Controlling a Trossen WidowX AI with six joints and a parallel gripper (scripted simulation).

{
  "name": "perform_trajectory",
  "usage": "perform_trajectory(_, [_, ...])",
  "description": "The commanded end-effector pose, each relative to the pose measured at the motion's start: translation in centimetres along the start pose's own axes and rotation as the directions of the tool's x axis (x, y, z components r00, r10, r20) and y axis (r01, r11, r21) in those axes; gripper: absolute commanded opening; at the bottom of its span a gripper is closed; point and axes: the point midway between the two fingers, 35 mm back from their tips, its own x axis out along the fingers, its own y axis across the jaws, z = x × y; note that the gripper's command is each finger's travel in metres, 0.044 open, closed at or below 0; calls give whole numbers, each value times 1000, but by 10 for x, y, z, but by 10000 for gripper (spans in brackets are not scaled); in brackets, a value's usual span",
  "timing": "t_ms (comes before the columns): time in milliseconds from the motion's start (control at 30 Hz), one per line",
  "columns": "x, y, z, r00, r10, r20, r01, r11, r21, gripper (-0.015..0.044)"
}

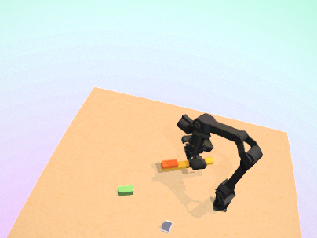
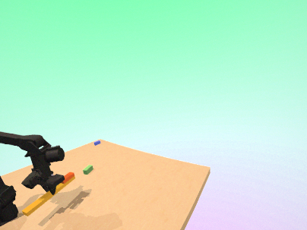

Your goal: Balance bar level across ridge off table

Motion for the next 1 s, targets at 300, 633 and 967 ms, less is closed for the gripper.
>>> perform_trajectory(300, [-29,-5,0,1000,11,-3,-11,1000,-5,0])
perform_trajectory(633, [-29,-23,-32,1000,10,-5,-10,992,-127,0])
perform_trajectory(967, [-29,-48,-61,1000,8,-7,-9,968,-251,0])
